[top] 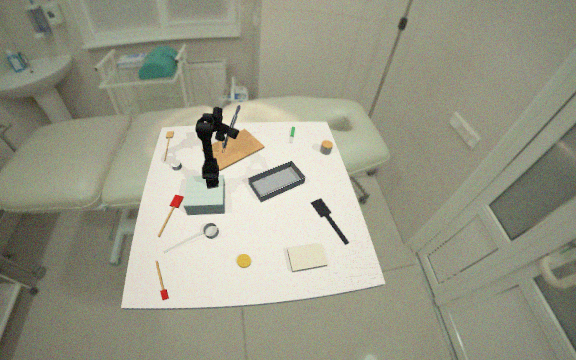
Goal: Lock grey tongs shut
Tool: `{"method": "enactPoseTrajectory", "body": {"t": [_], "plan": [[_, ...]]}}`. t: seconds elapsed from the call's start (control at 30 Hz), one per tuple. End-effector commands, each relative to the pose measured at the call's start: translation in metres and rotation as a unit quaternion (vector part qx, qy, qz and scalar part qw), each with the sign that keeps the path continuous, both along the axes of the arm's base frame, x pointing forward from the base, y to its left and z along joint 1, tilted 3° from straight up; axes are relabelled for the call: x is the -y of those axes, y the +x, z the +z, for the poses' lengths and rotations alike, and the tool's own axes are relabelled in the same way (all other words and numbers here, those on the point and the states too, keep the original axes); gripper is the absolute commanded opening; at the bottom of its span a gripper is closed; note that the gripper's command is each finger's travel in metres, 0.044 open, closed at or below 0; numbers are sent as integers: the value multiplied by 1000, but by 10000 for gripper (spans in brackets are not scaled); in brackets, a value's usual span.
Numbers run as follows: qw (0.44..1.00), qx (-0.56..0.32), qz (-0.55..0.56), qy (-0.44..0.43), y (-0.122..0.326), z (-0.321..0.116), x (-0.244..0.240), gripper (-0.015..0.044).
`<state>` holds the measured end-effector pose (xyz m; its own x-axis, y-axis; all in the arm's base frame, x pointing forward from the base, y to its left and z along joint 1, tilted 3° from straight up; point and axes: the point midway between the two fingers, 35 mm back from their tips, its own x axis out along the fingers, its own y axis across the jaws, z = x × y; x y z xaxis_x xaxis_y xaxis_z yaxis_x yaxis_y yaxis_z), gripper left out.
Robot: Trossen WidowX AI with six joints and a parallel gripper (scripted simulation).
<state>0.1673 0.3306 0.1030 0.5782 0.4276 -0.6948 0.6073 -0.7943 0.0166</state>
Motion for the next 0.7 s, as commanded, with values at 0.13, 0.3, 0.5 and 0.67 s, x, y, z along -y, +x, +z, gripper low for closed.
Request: {"method": "enactPoseTrajectory", "body": {"t": [0.13, 0.3, 0.5, 0.67], "plan": [[998, -42, 6, -35, 6, 1, -9, -150], [995, -76, 7, -62, 9, -1, -11, -150], [989, -118, 7, -93, 11, -2, -12, -150], [981, -155, 4, -116, 13, -3, -11, -150]]}}
